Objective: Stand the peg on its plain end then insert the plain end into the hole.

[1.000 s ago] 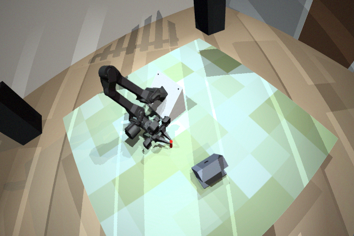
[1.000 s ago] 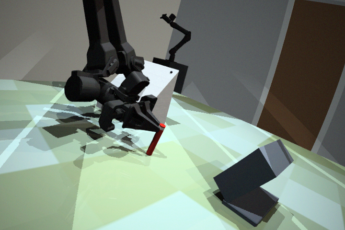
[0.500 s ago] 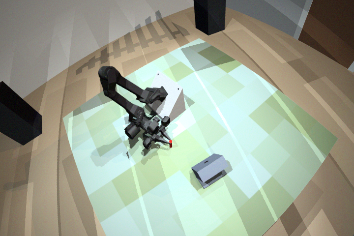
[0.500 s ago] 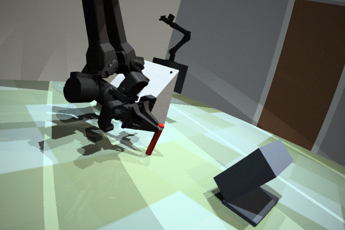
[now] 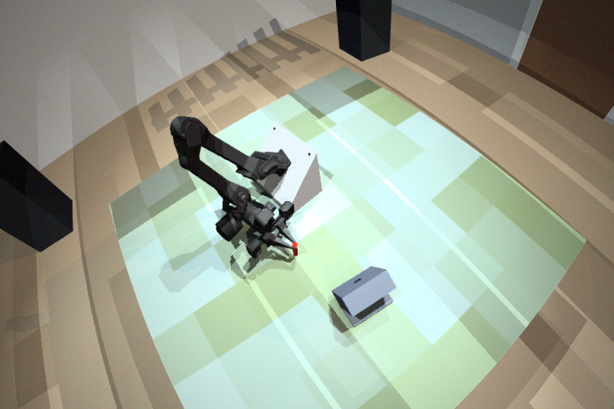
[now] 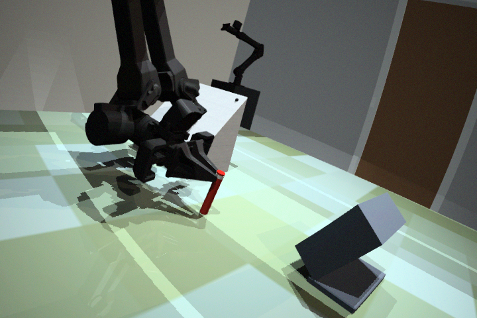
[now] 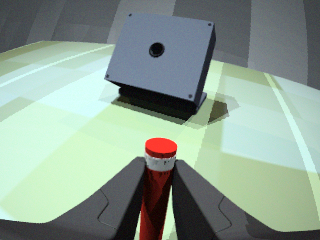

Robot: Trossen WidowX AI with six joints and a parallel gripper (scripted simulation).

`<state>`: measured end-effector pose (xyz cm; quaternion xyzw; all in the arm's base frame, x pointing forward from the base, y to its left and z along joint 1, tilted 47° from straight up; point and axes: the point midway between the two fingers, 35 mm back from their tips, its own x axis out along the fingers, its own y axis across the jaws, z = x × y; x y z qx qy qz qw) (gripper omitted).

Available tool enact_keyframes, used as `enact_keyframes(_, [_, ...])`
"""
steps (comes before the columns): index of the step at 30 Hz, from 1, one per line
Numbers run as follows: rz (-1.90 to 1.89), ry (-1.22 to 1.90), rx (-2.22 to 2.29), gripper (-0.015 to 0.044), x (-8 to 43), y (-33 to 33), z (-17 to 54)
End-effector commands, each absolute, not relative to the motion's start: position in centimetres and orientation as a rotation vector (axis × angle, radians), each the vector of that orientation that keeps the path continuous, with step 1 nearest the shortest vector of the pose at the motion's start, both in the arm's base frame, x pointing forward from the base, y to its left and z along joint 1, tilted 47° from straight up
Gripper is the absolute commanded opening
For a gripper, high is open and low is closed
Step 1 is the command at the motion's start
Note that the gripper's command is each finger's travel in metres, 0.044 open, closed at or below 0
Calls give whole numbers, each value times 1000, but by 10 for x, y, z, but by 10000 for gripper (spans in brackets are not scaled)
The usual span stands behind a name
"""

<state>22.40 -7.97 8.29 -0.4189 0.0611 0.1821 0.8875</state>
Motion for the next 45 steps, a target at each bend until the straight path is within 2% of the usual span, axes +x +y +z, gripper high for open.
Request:
enact_keyframes(1, [378, 127, -871, 82, 224, -80, 83])
enact_keyframes(3, [378, 127, -871, 130, 224, -80, 83])
enact_keyframes(45, [378, 127, -871, 130, 224, -80, 83])
